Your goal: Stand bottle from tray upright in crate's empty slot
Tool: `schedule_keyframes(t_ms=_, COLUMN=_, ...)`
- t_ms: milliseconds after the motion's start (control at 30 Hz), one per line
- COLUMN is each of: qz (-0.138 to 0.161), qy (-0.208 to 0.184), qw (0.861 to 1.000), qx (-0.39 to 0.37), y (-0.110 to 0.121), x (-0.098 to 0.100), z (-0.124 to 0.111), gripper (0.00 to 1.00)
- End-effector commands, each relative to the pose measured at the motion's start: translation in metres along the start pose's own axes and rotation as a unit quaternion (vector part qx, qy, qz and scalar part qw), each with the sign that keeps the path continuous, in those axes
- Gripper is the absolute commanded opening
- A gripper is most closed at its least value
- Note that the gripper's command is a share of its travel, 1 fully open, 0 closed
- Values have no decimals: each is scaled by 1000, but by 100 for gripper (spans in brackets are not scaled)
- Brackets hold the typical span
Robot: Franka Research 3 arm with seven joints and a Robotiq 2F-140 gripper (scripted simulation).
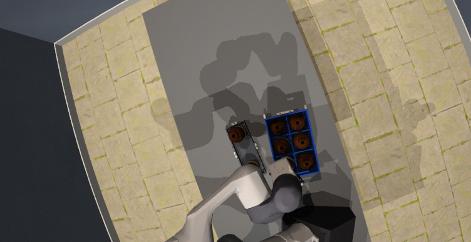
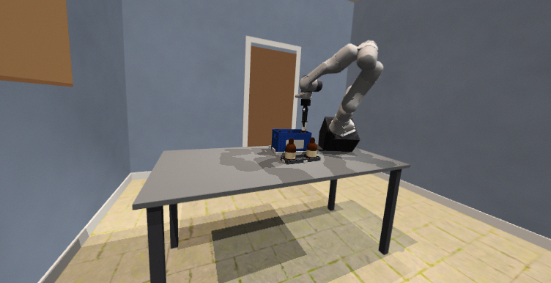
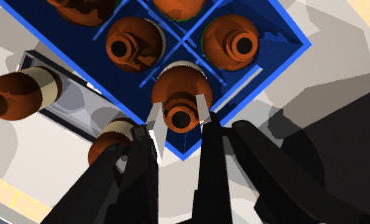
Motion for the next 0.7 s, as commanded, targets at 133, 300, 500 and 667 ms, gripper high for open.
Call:
schedule_keyframes(t_ms=133, qz=-1, qy=4, qw=1000, qx=4, y=1, x=-8, z=2, gripper=0)
schedule_keyframes(t_ms=300, qz=-1, qy=4, qw=1000, qx=4, y=1, x=-14, z=2, gripper=0)
schedule_keyframes(t_ms=500, qz=-1, qy=4, qw=1000, qx=4, y=1, x=-18, z=2, gripper=0)
schedule_keyframes(t_ms=667, qz=-1, qy=4, qw=1000, qx=4, y=1, x=-22, z=2, gripper=0)
Point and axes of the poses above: the point where the finger pads meet when closed, its own x axis back along the fingers, its own y axis across the jaws, z = x × y, the point moved 1 cm from there along x, back along the fingers
